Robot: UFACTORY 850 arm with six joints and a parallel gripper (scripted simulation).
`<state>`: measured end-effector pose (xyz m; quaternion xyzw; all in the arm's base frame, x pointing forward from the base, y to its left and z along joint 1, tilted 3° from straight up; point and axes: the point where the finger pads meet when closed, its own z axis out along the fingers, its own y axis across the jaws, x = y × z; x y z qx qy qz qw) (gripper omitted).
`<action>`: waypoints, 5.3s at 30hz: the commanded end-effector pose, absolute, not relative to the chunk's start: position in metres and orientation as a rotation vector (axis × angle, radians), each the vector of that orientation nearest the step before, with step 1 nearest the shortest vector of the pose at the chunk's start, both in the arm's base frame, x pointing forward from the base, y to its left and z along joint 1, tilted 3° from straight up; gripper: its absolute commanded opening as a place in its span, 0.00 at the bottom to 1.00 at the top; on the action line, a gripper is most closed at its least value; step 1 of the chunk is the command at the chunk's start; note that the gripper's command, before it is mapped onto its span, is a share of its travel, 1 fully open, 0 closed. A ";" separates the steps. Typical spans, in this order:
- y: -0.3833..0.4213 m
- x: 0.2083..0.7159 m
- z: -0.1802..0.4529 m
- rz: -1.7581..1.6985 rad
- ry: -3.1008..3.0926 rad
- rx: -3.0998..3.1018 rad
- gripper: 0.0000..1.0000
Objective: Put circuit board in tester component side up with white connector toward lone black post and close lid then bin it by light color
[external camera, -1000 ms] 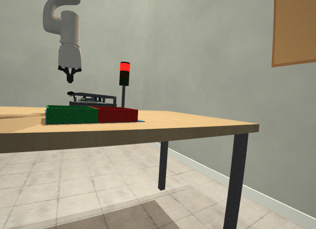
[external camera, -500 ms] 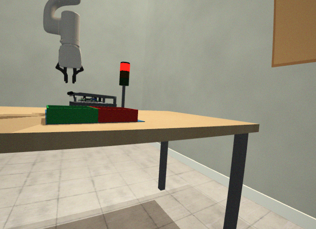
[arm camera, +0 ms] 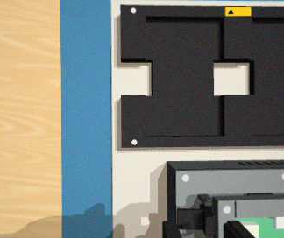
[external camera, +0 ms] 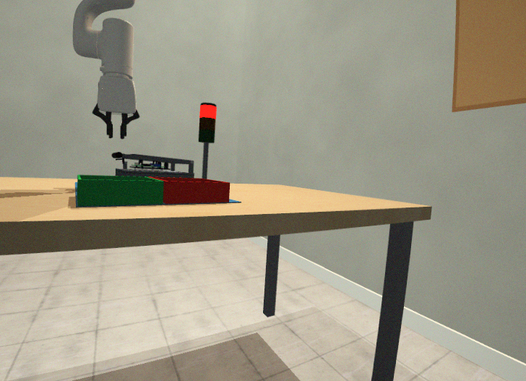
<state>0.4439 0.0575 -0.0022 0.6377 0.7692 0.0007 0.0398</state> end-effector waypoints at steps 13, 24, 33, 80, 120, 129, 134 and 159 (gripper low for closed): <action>0.052 0.446 -0.001 -0.042 2.380 1.974 0.28; 0.016 0.449 0.001 -0.042 2.380 1.974 0.28; -0.005 0.451 0.002 -0.042 2.380 1.974 0.28; -0.007 0.452 -0.024 -0.042 2.380 1.974 0.28; -0.008 0.453 -0.046 -0.042 2.380 1.974 0.28; -0.009 0.453 -0.058 -0.042 2.380 1.974 0.28; -0.009 0.453 -0.063 -0.042 2.380 1.974 0.28; -0.009 0.453 -0.064 -0.042 2.380 1.974 0.00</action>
